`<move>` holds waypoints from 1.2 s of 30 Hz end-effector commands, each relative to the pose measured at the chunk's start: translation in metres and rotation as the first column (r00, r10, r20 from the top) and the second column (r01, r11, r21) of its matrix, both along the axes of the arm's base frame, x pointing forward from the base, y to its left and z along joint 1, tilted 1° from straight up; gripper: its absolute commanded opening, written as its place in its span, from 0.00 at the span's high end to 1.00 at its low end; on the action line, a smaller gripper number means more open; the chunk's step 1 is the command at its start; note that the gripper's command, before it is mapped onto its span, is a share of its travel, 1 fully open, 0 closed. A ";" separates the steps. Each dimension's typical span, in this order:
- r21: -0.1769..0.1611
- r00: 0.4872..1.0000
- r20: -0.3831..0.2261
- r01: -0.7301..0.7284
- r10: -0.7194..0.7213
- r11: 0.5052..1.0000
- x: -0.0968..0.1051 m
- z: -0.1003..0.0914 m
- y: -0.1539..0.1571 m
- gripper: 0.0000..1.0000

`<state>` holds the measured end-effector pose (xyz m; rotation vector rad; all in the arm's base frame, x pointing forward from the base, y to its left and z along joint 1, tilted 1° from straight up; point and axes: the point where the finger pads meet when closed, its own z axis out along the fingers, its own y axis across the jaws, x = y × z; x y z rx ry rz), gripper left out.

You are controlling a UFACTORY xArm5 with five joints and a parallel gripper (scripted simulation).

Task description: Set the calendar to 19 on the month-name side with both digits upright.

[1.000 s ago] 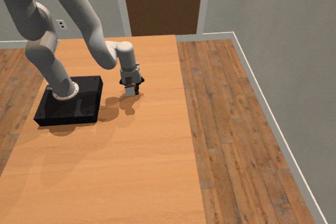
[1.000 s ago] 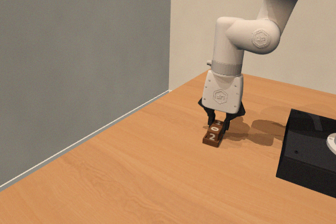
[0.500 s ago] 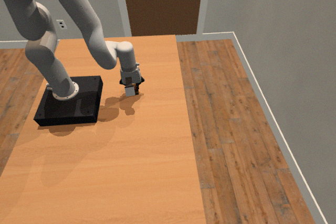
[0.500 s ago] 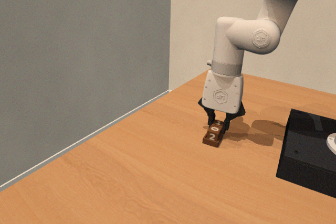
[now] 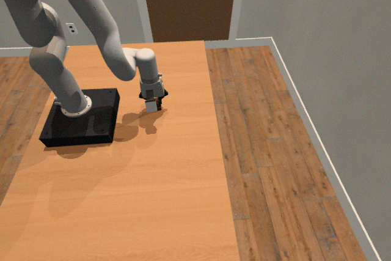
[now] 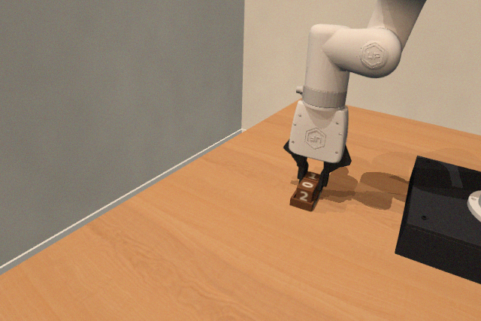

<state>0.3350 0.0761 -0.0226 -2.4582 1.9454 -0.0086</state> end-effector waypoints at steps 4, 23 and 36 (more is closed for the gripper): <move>0.001 1.000 0.003 0.000 0.000 1.000 0.001 0.001 0.000 0.71; 0.001 1.000 0.003 0.000 0.000 1.000 0.001 0.001 0.000 0.71; 0.001 1.000 0.003 0.000 0.000 1.000 0.001 0.001 0.000 0.59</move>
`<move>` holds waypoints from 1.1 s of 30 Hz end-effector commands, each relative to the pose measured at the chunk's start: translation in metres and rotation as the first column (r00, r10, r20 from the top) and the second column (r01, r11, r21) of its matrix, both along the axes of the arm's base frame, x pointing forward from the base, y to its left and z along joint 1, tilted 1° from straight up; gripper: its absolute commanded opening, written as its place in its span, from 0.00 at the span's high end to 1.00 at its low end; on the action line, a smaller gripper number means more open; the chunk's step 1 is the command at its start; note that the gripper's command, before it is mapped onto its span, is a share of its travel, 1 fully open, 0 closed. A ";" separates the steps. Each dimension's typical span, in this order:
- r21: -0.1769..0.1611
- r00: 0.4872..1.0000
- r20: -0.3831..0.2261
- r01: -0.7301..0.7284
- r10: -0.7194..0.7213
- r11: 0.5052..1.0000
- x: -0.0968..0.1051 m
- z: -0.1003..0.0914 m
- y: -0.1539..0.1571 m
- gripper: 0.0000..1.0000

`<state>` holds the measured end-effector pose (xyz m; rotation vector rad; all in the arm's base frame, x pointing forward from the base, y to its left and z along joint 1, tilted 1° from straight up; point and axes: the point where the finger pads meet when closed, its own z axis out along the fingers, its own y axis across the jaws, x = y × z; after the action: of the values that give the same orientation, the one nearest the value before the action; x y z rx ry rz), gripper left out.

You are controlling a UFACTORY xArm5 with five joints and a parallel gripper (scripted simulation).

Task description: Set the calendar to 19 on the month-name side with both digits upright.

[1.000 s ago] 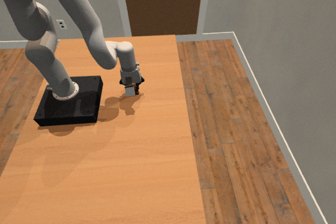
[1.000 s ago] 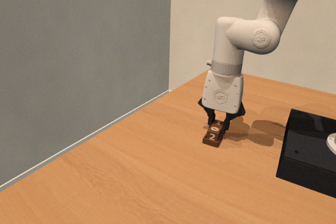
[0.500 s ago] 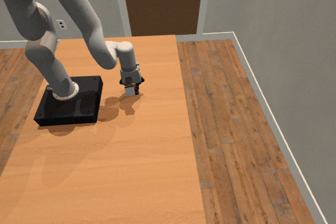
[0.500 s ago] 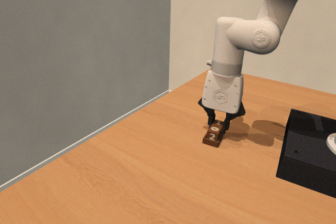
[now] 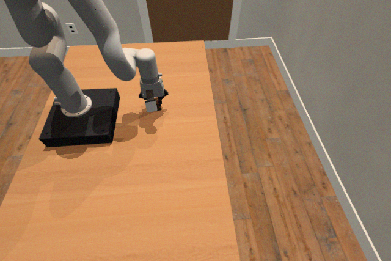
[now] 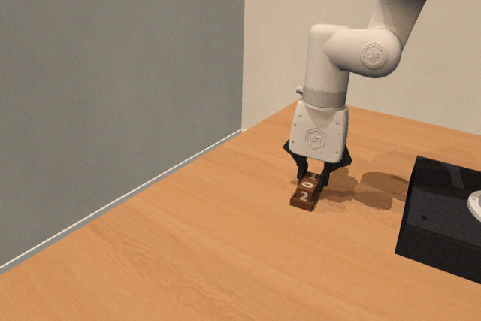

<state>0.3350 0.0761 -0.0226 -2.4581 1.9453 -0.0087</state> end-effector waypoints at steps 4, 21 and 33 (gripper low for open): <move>0.001 1.000 0.003 0.000 0.000 1.000 0.001 0.001 0.000 0.55; 0.001 1.000 0.003 0.000 0.000 1.000 0.001 0.004 0.000 0.51; 0.001 1.000 0.003 0.000 0.000 1.000 0.001 0.044 0.000 0.51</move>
<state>0.3350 0.0760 0.0015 -2.4578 1.9452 -0.0091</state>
